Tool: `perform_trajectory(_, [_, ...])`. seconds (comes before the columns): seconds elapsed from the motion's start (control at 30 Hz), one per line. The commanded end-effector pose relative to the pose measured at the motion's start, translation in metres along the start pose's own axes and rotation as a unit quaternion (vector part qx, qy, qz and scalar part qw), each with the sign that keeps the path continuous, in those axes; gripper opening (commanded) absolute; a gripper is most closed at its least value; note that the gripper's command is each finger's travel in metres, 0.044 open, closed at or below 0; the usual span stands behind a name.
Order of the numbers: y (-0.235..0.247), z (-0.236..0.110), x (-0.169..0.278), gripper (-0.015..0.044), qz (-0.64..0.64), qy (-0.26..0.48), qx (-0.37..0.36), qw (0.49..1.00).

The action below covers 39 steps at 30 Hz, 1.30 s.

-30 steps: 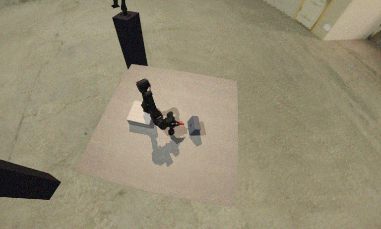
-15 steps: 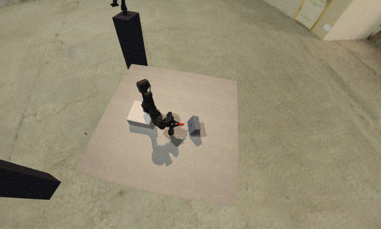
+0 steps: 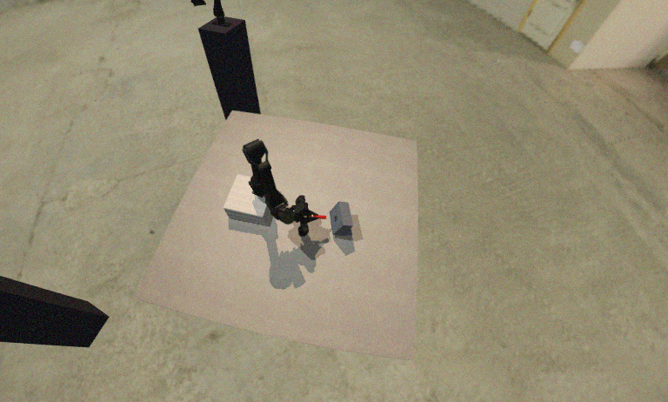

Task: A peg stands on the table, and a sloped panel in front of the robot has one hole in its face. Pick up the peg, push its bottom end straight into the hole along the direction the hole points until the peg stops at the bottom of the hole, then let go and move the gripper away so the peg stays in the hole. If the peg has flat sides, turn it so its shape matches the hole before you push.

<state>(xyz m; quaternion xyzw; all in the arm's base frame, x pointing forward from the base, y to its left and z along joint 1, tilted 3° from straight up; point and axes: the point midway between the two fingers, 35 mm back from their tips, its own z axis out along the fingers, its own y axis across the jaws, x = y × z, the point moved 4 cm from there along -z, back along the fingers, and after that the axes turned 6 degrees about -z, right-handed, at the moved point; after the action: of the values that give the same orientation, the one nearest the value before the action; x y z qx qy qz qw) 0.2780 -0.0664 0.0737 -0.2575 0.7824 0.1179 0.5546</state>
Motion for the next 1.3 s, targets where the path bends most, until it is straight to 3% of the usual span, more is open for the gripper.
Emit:
perform_trajectory(0.0, [0.000,0.003,0.002,0.0000,0.000,0.000,0.002,1.000])
perform_trajectory(1.27, [0.001,0.029,0.001,0.0000,-0.021,-0.022,0.015,0.999])
